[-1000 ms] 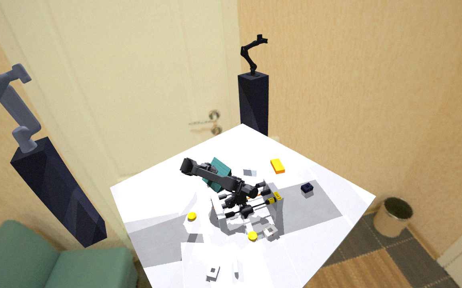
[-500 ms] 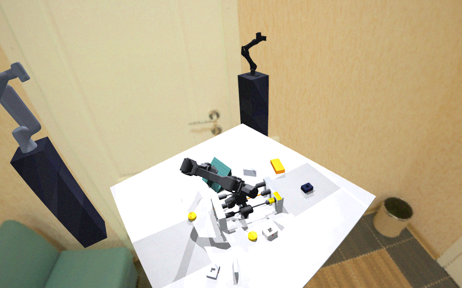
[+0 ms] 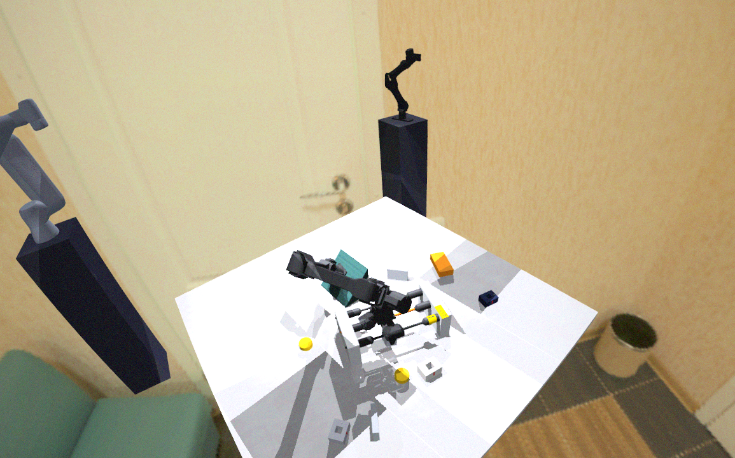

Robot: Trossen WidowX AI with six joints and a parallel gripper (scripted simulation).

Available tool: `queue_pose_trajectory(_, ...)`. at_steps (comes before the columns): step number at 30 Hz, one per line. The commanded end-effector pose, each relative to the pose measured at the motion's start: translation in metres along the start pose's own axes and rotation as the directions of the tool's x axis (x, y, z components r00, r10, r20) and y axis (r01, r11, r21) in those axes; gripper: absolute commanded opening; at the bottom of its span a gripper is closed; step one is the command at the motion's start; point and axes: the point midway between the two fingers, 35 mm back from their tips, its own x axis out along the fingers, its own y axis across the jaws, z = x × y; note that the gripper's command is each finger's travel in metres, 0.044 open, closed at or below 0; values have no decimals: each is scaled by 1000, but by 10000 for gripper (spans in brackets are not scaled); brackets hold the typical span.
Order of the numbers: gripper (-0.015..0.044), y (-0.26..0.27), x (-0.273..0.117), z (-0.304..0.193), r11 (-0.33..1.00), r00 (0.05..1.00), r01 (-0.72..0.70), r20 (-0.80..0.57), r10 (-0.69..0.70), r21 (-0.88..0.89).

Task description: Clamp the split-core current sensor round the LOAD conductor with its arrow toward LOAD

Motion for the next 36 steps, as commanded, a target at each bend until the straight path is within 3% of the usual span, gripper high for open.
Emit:
queue_pose_trajectory(1, 0, 0, 0, 0, 1000, 1000, 0, 0, 0, 0)
queue_pose_trajectory(10, 0, 0, 0, 0, 1000, 1000, 0, 0, 0, 0)
queue_pose_trajectory(27, 440, 0, 0, 0, 1000, 1000, 8, -1, -8, 0)
queue_pose_trajectory(30, 365, 0, 0, 0, 1000, 1000, 2, 0, -2, -3)
queue_pose_trajectory(36, 325, 0, 0, 0, 1000, 1000, 2, 0, -2, -3)
